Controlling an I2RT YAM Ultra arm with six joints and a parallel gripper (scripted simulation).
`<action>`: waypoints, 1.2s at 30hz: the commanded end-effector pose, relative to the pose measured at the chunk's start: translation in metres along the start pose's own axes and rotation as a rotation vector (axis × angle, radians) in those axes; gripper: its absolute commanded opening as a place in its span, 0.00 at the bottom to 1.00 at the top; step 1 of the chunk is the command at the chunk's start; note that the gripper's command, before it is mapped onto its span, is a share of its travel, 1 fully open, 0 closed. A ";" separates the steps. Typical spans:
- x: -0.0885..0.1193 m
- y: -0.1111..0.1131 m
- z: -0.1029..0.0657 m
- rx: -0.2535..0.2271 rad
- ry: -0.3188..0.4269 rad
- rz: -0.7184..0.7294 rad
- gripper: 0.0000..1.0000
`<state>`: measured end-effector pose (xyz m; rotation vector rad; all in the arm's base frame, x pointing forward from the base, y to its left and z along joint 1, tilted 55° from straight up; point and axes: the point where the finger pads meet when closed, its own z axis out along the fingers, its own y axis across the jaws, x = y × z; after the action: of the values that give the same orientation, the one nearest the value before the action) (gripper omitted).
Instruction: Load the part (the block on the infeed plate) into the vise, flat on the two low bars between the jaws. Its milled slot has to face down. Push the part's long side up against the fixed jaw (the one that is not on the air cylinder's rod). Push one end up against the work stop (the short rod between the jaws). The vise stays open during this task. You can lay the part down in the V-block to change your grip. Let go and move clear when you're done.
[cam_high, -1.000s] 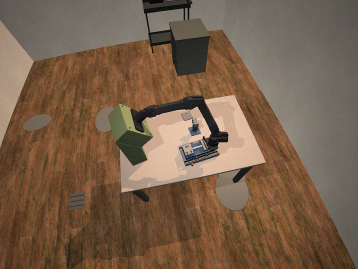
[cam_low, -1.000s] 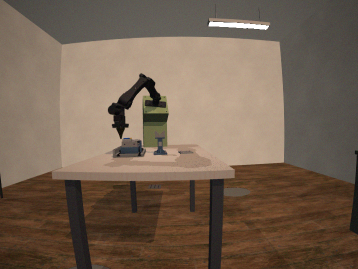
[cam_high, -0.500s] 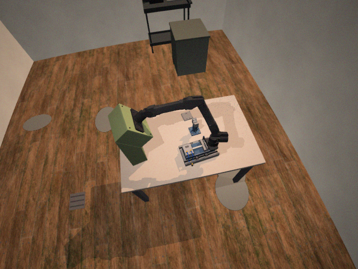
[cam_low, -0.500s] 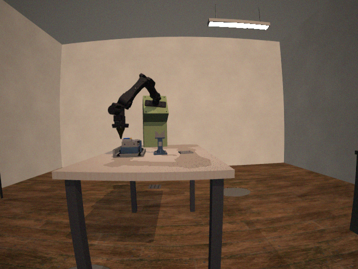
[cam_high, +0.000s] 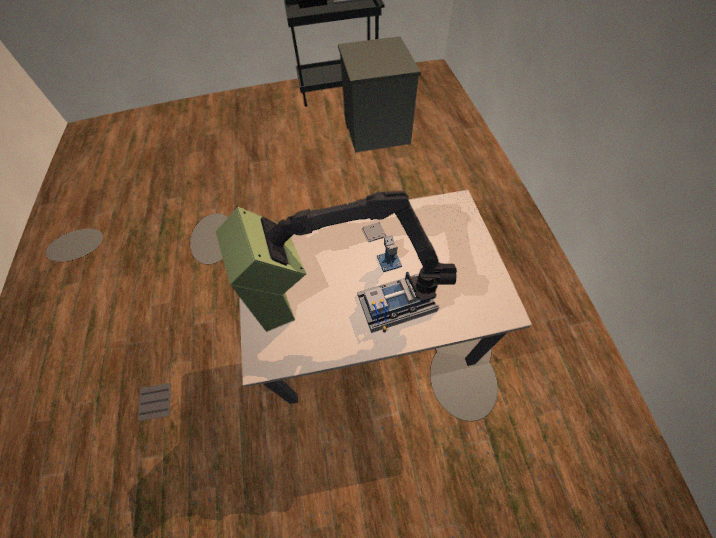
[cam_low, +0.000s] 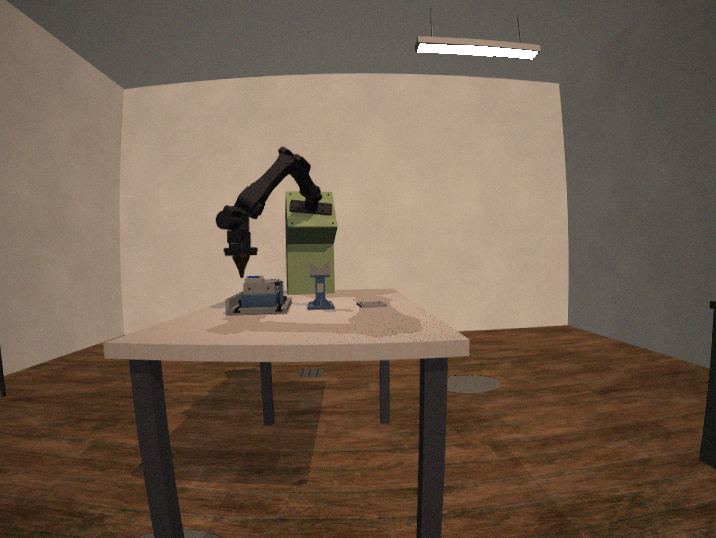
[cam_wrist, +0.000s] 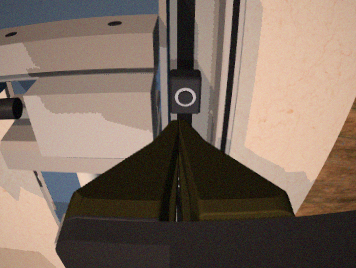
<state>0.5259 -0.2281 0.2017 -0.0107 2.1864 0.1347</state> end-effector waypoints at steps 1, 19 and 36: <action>-0.007 -0.011 -0.005 0.017 -0.018 0.002 0.00; -0.013 -0.008 -0.001 0.020 -0.033 -0.009 0.00; -0.013 -0.009 0.002 0.021 -0.034 -0.009 0.00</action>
<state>0.5316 -0.2283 0.1961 -0.0089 2.1891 0.1362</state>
